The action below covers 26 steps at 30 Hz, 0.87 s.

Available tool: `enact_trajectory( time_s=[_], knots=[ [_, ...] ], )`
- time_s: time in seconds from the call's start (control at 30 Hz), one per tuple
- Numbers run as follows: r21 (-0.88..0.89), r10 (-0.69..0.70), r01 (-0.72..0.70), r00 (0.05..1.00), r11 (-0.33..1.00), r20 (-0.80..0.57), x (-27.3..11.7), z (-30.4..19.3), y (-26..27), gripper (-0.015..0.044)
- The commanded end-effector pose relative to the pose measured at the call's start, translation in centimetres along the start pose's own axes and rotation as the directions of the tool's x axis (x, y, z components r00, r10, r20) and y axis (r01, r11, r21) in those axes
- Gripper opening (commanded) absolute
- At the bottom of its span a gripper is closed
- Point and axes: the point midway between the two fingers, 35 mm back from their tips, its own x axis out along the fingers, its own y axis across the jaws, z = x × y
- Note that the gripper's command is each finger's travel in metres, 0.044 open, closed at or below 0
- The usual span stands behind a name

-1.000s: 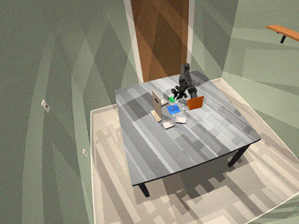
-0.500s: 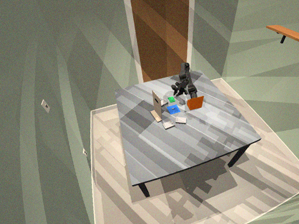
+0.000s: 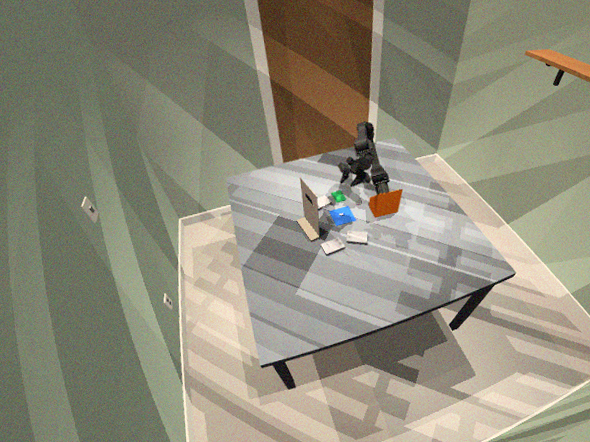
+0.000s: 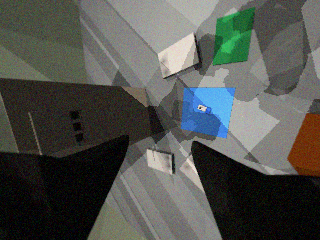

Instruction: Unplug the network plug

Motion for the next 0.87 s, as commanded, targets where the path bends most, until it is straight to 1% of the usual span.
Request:
enact_trajectory(
  time_s=[0.0,0.07,0.83],
  knots=[
    [0.007,-0.002,0.002,1.000,1.000,-0.004,-0.13,-0.08,0.12,0.0392],
    [0.007,-0.002,0.002,1.000,1.000,-0.004,-0.13,-0.08,0.12,0.0440],
    [0.007,-0.002,0.002,1.000,1.000,-0.004,-0.13,-0.08,0.12,0.0440]
  ],
)
